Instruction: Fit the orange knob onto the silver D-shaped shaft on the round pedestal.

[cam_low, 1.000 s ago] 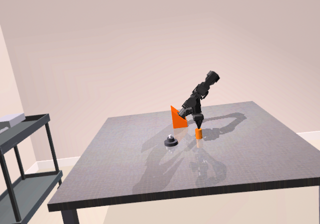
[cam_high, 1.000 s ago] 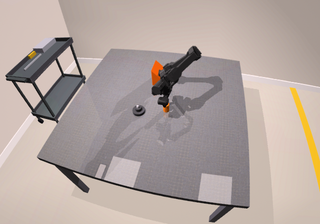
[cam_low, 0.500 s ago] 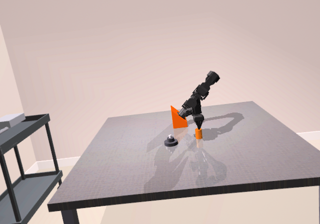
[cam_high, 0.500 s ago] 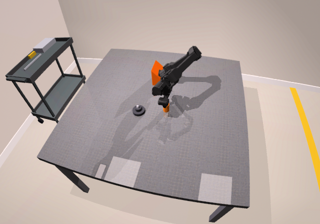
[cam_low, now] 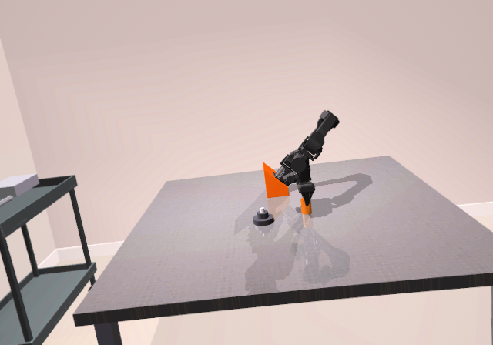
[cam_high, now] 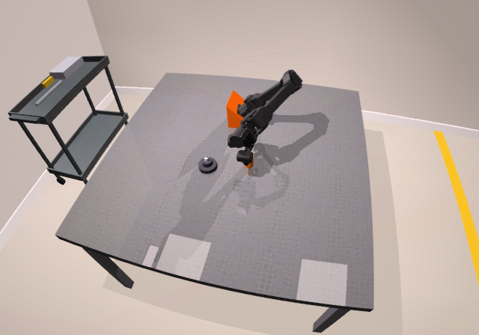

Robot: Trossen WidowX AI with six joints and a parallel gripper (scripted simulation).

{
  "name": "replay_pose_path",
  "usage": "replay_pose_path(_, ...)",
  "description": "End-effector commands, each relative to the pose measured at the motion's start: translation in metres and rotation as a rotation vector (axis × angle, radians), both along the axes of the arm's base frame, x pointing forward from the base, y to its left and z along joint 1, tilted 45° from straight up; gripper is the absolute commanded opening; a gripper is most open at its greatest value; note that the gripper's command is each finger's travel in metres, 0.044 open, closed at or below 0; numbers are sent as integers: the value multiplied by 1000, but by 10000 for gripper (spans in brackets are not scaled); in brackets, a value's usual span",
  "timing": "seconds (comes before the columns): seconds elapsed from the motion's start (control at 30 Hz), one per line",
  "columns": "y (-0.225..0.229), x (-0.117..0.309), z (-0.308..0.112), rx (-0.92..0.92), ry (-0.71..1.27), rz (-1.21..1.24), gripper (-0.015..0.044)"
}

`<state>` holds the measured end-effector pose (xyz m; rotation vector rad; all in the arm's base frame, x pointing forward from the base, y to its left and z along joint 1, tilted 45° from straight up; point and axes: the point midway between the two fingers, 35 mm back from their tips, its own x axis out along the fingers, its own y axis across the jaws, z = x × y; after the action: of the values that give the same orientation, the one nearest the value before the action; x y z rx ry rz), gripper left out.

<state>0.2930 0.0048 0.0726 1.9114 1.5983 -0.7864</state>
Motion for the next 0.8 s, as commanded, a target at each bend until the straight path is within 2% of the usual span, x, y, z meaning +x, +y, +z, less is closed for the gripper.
replay_pose_path(0.0,5,0,-5,5,3,-3,440)
replay_pose_path(0.77,29,3,-28,11,4,-4,440)
